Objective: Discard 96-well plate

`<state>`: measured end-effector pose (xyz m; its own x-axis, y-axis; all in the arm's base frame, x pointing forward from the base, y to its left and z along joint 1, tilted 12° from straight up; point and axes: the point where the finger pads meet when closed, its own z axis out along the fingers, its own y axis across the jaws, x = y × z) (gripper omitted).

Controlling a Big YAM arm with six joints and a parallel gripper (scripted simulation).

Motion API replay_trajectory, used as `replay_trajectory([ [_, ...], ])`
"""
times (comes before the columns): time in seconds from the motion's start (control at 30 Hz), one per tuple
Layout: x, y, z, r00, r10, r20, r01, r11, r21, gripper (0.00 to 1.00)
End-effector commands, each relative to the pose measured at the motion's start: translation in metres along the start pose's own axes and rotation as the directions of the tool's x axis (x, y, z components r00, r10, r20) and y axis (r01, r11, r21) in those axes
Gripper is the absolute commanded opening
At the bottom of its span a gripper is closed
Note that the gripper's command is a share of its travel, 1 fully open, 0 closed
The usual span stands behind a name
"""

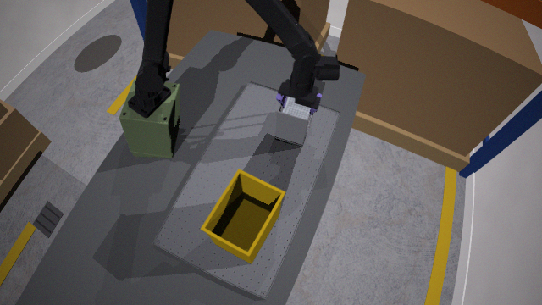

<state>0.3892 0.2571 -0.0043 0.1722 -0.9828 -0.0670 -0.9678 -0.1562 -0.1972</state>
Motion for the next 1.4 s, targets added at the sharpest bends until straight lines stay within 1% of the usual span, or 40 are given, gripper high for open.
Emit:
replay_trajectory([
  [0.0, -0.008, -0.016, -0.023, 1.0, 0.003, 0.017, -0.004, 0.999, 0.042, 0.0],
  [0.2, -0.012, -0.024, -0.038, 1.0, 0.005, 0.024, -0.006, 0.998, 0.058, 0.0],
  [0.27, -0.012, -0.024, -0.038, 1.0, 0.005, 0.024, -0.006, 0.998, 0.058, 0.0],
  [0.3, -0.008, -0.017, -0.023, 1.0, 0.005, 0.008, -0.005, 1.0, 0.023, 0.0],
  [0.33, -0.009, -0.019, -0.03, 1.0, 0.004, 0.013, -0.005, 0.999, 0.033, 0.0],
  [0.37, -0.01, -0.021, -0.041, 1.0, 0.004, 0.021, -0.005, 0.999, 0.051, 0.0],
  [0.43, -0.011, -0.024, -0.047, 1.0, 0.005, 0.024, -0.007, 0.998, 0.059, 0.0],
  [0.63, -0.011, -0.025, -0.058, 1.0, 0.007, 0.025, -0.008, 0.998, 0.06, 0.0],
  [0.7, -0.011, -0.023, -0.057, 1.0, 0.006, 0.021, -0.007, 0.999, 0.051, 0.0],
  [0.77, -0.012, -0.024, -0.064, 1.0, 0.005, 0.025, -0.007, 0.998, 0.06, 0.0],
  [0.83, -0.012, -0.024, -0.064, 1.0, 0.005, 0.025, -0.007, 0.998, 0.06, 0.0],
  [0.87, -0.01, -0.02, -0.057, 1.0, 0.006, 0.016, -0.006, 0.999, 0.04, 0.0],
  [0.9, -0.011, -0.024, -0.066, 1.0, 0.006, 0.023, -0.007, 0.998, 0.057, 0.0],
  [0.93, -0.012, -0.024, -0.07, 1.0, 0.006, 0.025, -0.007, 0.998, 0.061, 0.0],
  [1.17, -0.011, -0.024, -0.082, 1.0, 0.006, 0.026, -0.008, 0.998, 0.062, 0.0],
  [1.23, -0.011, -0.023, -0.081, 1.0, 0.006, 0.021, -0.007, 0.999, 0.052, 0.0],
  [1.33, -0.012, -0.024, -0.091, 1.0, 0.006, 0.027, -0.007, 0.998, 0.063, 0.0],
  [1.37, -0.012, -0.024, -0.091, 1.0, 0.006, 0.027, -0.007, 0.998, 0.063, 0.0],
])
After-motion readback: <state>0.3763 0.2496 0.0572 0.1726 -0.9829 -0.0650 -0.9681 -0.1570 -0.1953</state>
